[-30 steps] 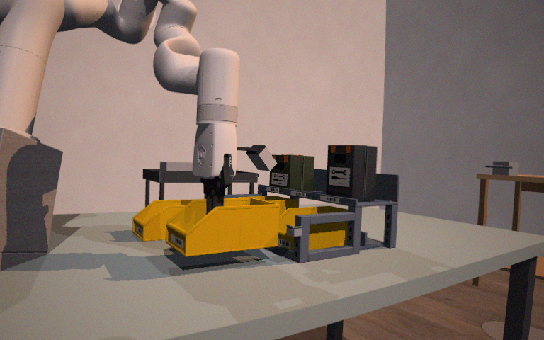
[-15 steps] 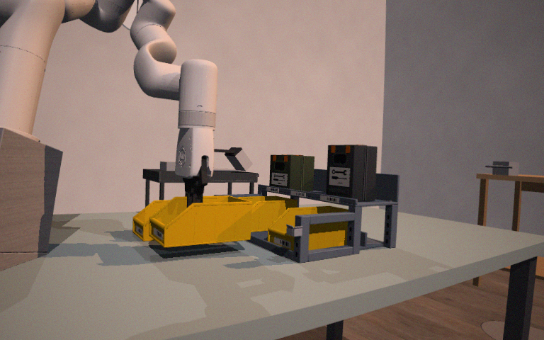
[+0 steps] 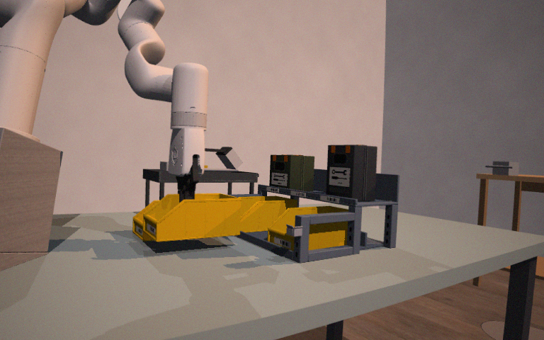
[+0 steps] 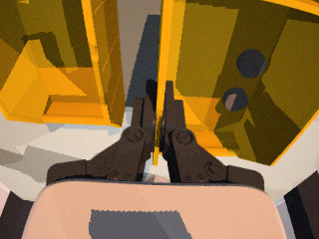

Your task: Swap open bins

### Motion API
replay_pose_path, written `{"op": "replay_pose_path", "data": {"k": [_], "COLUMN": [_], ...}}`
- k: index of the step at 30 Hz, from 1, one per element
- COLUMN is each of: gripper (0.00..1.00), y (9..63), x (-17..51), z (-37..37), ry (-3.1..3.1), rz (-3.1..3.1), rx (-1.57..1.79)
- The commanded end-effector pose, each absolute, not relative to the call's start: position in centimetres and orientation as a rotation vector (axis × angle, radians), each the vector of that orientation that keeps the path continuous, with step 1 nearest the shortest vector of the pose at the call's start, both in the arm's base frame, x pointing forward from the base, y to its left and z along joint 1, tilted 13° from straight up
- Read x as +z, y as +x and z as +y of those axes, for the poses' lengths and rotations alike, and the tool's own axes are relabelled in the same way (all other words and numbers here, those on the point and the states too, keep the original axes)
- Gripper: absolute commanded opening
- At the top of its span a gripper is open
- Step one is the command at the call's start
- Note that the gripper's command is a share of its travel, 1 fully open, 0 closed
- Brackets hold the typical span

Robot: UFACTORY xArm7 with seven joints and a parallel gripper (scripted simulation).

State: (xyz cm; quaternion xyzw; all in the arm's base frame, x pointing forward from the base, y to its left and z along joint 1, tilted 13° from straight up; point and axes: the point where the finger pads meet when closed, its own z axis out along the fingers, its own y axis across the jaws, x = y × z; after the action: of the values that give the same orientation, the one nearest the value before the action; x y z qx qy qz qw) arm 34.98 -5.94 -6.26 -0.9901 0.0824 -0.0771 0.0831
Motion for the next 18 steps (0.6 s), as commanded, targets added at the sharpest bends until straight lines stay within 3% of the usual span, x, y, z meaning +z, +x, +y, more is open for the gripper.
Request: {"op": "replay_pose_path", "data": {"k": [1, 18], "gripper": [0.0, 0.0], "y": [35.1, 39.0], "x": [-6.2, -5.7], "z": [-5.9, -6.5], "ry": [-2.956, -2.956], "rz": [0.247, 0.247], "rx": [-0.234, -0.234]}}
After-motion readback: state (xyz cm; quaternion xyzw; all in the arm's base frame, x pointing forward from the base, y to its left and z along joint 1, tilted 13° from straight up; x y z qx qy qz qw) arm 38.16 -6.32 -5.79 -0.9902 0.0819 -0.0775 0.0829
